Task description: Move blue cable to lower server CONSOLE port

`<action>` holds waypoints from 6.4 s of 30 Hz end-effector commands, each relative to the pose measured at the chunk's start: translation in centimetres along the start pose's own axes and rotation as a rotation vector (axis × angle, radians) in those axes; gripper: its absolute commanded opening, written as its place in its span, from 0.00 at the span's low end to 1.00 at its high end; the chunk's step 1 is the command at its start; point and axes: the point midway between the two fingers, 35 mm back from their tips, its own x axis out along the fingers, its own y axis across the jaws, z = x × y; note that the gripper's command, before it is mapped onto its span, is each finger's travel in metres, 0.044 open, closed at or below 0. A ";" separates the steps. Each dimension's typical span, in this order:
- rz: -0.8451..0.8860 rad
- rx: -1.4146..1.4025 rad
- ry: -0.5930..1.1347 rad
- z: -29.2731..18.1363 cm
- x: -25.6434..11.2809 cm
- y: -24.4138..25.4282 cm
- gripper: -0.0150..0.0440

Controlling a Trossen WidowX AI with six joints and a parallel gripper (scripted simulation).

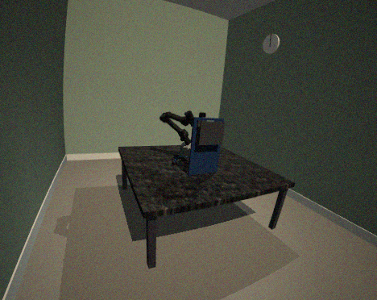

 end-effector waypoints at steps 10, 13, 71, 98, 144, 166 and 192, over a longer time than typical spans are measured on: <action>0.005 0.007 -0.002 -0.4 -0.9 0.2 0.25; 0.005 0.007 -0.002 -0.5 -1.0 0.2 0.25; 0.005 0.004 -0.002 -1.5 -2.8 -8.9 0.25; 0.007 0.001 0.044 -0.6 -1.9 -8.5 0.25; 0.010 0.001 0.044 0.6 -0.4 -8.2 0.25; 0.011 0.000 0.043 1.1 0.5 -8.2 0.25; 0.012 0.000 0.043 1.4 1.4 -8.1 0.25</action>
